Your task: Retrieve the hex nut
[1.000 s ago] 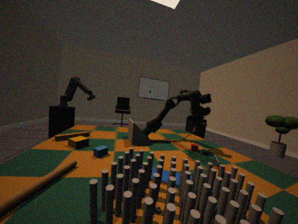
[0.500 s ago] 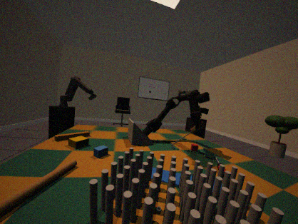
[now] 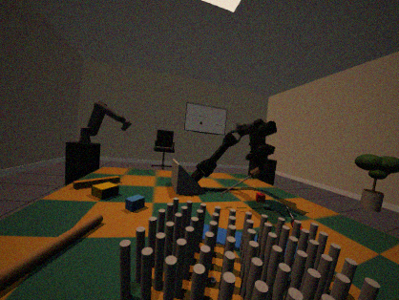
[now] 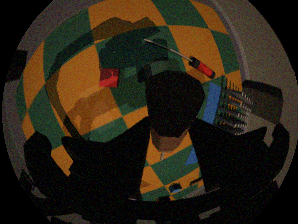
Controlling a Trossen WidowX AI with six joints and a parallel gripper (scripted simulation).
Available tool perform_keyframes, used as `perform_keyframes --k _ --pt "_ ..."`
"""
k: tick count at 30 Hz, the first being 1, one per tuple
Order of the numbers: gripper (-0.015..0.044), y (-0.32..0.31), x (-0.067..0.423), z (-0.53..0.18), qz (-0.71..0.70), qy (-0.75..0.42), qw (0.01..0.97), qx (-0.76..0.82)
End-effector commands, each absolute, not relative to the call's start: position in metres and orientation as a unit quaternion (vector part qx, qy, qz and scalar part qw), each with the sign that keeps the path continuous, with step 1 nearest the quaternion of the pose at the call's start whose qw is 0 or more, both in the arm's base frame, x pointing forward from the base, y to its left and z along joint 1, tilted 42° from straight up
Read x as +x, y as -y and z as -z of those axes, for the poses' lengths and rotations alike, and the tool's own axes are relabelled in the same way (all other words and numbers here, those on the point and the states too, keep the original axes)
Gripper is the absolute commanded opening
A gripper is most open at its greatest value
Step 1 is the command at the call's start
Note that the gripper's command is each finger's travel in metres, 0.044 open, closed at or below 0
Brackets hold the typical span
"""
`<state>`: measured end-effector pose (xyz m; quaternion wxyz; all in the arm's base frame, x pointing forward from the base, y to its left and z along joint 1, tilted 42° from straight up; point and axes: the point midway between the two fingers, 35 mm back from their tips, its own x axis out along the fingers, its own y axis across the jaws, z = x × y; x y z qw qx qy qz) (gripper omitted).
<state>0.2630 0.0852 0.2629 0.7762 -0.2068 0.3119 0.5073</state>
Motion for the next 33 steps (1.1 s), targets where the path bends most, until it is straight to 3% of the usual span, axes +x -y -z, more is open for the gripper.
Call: perform_keyframes --k 1,33 --pt "0.0 -0.073 0.268 -0.256 -0.512 -0.288 0.764 -0.268" --pt "0.0 0.002 0.279 -0.204 -0.558 -0.128 0.524 -0.63"
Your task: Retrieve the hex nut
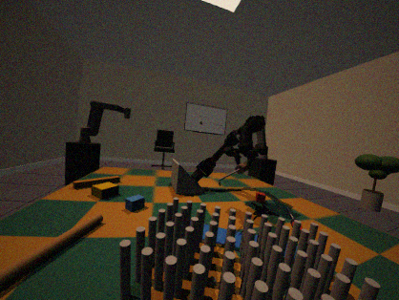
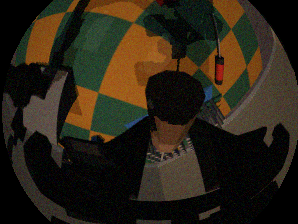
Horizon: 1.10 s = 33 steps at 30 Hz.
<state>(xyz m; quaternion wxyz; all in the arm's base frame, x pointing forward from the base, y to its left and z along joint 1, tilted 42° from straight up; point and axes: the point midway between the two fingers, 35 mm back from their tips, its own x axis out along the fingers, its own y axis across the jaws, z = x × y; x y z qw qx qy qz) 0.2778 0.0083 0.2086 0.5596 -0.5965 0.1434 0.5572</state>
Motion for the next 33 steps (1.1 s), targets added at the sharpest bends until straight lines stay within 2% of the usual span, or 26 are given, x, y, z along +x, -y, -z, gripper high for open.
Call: perform_keyframes --k 1,15,24,33 --pt "0.0 0.005 0.278 -0.202 -0.56 -0.123 0.514 -0.639" --pt "0.0 0.035 0.275 -0.182 -0.578 -0.053 0.358 -0.732" --pt "0.0 0.033 0.276 -0.178 -0.578 -0.052 0.355 -0.733" --pt "0.0 0.005 0.283 -0.145 -0.579 -0.054 0.353 -0.733"
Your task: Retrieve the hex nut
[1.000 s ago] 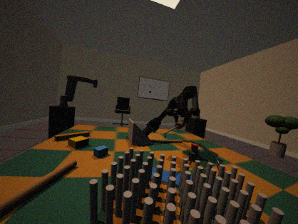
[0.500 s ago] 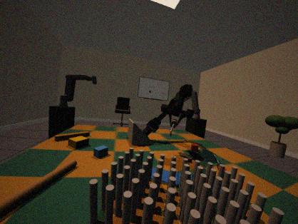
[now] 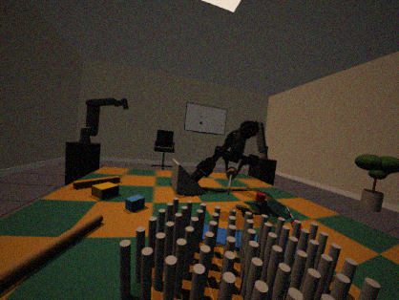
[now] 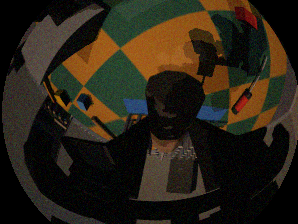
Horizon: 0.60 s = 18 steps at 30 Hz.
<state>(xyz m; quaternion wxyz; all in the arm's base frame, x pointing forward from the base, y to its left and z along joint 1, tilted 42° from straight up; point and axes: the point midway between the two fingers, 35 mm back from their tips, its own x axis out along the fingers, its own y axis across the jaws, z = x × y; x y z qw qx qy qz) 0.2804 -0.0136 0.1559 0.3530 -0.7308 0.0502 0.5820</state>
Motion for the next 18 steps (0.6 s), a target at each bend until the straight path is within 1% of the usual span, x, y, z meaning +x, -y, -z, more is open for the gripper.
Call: perform_keyframes --k 1,18 --pt "0.0 0.001 0.283 -0.141 -0.579 -0.054 0.352 -0.733" --pt "0.0 -0.059 0.275 -0.079 -0.576 -0.051 0.356 -0.734"
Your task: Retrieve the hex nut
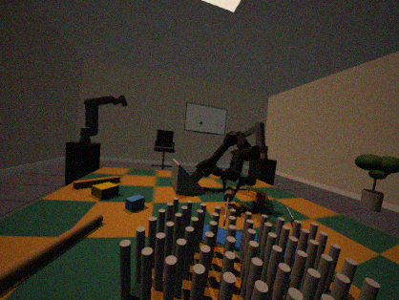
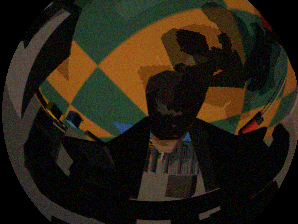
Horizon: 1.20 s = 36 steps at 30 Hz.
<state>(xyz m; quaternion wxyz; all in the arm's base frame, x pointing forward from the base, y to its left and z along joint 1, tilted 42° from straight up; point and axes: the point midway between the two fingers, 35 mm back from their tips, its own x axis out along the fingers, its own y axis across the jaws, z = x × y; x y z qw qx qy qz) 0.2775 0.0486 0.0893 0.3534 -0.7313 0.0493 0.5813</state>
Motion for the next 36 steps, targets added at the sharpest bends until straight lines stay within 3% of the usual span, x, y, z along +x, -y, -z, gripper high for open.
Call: perform_keyframes --k 1,36 --pt "0.0 -0.062 0.273 -0.076 -0.575 -0.051 0.357 -0.734" --pt "0.0 -0.065 0.283 -0.062 -0.574 -0.05 0.359 -0.734"
